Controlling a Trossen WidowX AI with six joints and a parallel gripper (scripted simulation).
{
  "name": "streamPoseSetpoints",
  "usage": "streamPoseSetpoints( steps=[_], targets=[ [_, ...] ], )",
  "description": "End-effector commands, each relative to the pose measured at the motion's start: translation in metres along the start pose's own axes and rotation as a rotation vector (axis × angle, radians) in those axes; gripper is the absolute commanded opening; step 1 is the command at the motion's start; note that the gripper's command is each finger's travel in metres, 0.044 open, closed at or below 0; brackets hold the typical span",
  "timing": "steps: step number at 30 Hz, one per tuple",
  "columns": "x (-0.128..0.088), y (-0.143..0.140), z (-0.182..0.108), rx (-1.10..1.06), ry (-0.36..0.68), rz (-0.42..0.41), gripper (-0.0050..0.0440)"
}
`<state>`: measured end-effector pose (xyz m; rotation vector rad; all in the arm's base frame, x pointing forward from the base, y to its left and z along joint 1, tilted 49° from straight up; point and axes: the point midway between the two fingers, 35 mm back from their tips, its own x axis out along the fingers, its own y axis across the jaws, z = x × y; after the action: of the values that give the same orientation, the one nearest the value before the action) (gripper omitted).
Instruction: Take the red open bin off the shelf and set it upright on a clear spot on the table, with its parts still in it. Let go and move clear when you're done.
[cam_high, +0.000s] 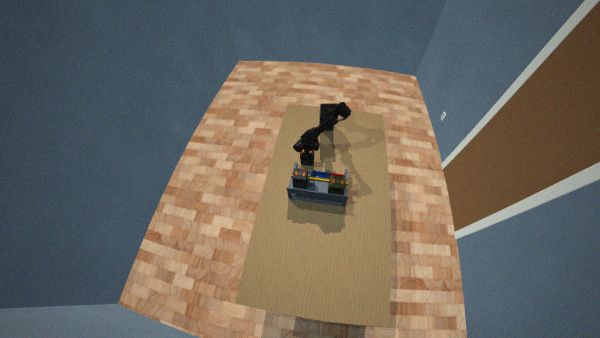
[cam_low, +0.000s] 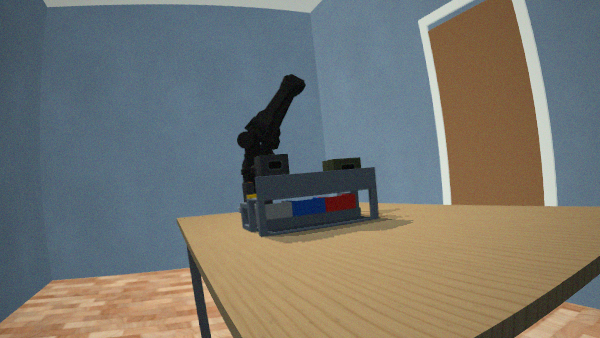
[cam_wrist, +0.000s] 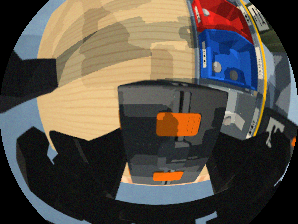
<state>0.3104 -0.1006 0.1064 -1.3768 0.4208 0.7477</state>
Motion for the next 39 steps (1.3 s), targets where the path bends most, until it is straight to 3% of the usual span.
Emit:
streamPoseSetpoints(
  steps=[1, 39],
  targets=[
    [-0.0123, -0.0109, -0.0042, -0.01, 0.031, -0.038, 0.0],
    [-0.0124, -0.0111, -0.0043, -0.01, 0.031, -0.038, 0.0]
  ],
)
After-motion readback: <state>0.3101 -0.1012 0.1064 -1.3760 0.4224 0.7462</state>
